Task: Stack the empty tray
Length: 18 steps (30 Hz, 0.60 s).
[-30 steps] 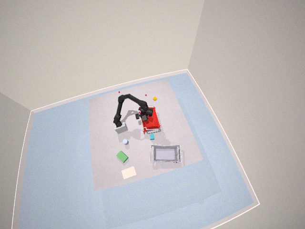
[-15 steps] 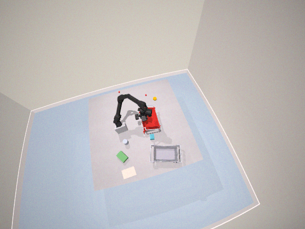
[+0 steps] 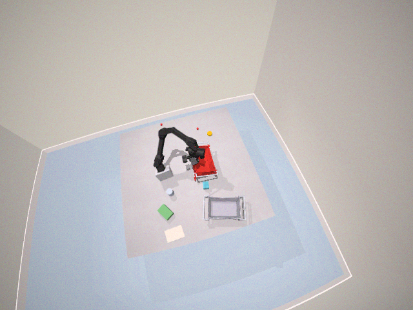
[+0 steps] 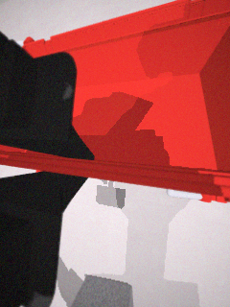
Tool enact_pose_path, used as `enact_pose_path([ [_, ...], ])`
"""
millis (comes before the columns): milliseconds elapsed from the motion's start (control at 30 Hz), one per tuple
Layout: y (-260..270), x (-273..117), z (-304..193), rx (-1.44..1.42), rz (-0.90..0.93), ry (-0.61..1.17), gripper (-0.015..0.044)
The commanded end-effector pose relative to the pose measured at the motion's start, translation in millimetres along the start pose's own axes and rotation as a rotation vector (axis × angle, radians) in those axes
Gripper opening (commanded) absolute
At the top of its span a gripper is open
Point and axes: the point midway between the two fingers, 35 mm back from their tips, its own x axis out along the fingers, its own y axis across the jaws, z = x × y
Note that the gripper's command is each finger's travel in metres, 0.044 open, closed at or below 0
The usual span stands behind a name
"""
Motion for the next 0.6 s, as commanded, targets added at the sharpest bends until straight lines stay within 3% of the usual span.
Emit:
enact_pose_path([
  [0,-2.8,5.0,-2.0,-0.006,-0.007,-0.003,0.0000],
  [567,-9.0,19.0,-2.0,-0.005,-0.007,-0.002,0.0000],
])
